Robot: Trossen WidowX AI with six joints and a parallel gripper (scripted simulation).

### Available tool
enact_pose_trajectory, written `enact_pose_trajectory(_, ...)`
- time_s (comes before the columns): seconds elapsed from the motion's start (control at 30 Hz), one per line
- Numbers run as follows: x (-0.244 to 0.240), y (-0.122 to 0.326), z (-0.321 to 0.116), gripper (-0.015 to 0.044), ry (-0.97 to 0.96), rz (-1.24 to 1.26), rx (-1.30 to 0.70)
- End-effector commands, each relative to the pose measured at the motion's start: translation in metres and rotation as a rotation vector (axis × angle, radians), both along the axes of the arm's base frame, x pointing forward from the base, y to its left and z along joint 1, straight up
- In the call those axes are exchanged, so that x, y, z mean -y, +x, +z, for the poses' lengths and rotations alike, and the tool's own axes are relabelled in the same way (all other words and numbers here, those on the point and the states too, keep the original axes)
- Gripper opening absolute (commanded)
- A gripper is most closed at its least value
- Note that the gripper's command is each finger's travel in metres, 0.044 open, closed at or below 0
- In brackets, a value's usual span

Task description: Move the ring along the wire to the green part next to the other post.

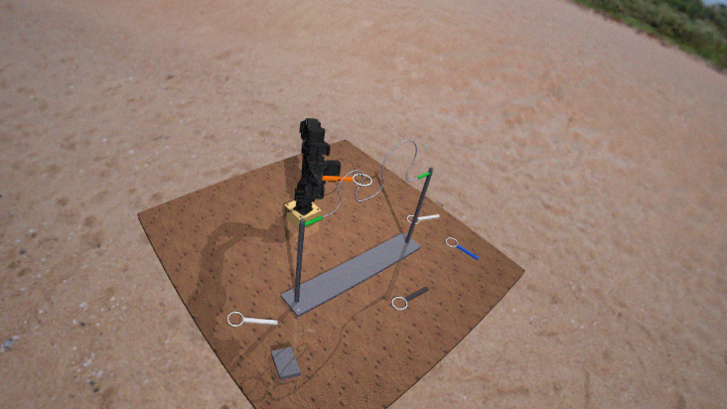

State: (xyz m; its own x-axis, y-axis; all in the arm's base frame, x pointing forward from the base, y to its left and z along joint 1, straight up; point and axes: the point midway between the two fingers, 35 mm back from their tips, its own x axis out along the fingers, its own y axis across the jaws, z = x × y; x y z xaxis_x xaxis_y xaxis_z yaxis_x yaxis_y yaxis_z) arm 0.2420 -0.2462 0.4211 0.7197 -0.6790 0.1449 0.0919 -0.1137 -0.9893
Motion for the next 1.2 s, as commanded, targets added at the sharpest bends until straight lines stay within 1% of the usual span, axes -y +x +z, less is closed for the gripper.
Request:
enact_pose_trajectory(0.0, 0.000, 0.000, 0.005, -0.0150, -0.079, 0.001, -0.021)
enact_pose_trajectory(0.43, -0.003, 0.001, 0.019, -0.0150, -0.307, -0.003, -0.073)
enact_pose_trajectory(0.6, -0.003, 0.001, 0.019, -0.0150, -0.355, -0.004, -0.083)
enact_pose_trajectory(0.9, 0.002, 0.000, 0.011, -0.0150, -0.353, -0.004, -0.080)
enact_pose_trajectory(1.17, 0.009, -0.002, -0.007, -0.0150, -0.256, -0.003, -0.054)
